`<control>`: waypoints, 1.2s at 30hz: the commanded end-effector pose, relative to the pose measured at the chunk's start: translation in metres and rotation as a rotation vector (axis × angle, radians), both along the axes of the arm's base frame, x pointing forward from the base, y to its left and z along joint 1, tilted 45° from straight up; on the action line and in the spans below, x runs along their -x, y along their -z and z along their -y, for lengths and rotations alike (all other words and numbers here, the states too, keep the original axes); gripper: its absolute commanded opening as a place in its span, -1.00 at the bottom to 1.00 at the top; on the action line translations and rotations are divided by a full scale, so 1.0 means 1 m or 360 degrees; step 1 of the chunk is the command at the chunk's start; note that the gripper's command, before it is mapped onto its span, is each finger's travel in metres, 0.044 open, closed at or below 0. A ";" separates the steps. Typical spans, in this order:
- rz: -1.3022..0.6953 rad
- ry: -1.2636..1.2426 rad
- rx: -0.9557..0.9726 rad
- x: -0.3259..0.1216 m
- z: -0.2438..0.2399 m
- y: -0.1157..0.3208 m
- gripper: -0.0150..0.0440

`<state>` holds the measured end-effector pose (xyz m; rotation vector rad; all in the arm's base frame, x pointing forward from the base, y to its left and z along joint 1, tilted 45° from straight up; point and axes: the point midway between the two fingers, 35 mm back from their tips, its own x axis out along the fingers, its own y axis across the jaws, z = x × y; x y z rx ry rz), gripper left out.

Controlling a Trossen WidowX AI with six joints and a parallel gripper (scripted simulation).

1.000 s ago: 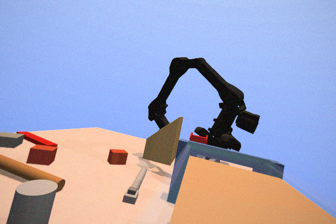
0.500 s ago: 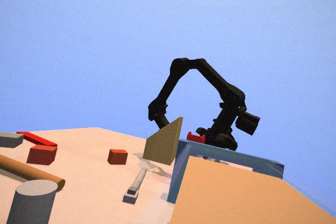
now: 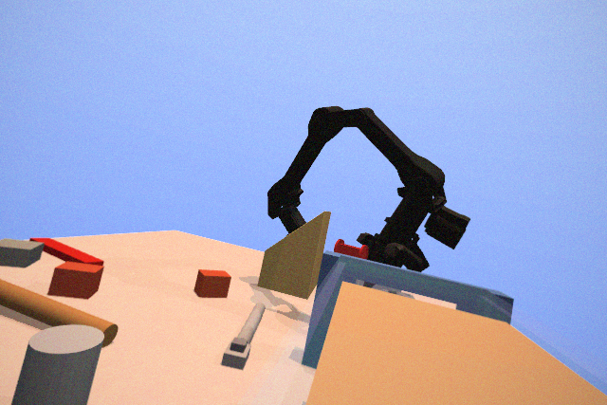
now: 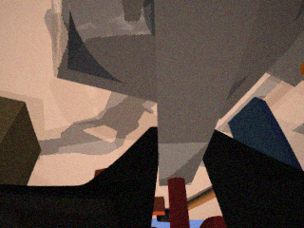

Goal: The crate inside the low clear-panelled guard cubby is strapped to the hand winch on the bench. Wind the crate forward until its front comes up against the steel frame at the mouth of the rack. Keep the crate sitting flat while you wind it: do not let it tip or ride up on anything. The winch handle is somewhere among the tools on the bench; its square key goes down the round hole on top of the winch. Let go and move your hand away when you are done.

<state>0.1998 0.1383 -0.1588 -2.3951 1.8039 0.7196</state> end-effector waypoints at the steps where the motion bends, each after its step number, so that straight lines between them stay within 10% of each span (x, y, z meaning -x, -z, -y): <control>1: 0.0013 0.0013 -0.0001 0.001 0.002 0.003 -0.49; 19: 0.0008 0.0006 0.0000 0.000 0.007 0.008 -0.49; 36: -0.0023 -0.0021 0.0002 -0.001 0.005 0.006 1.00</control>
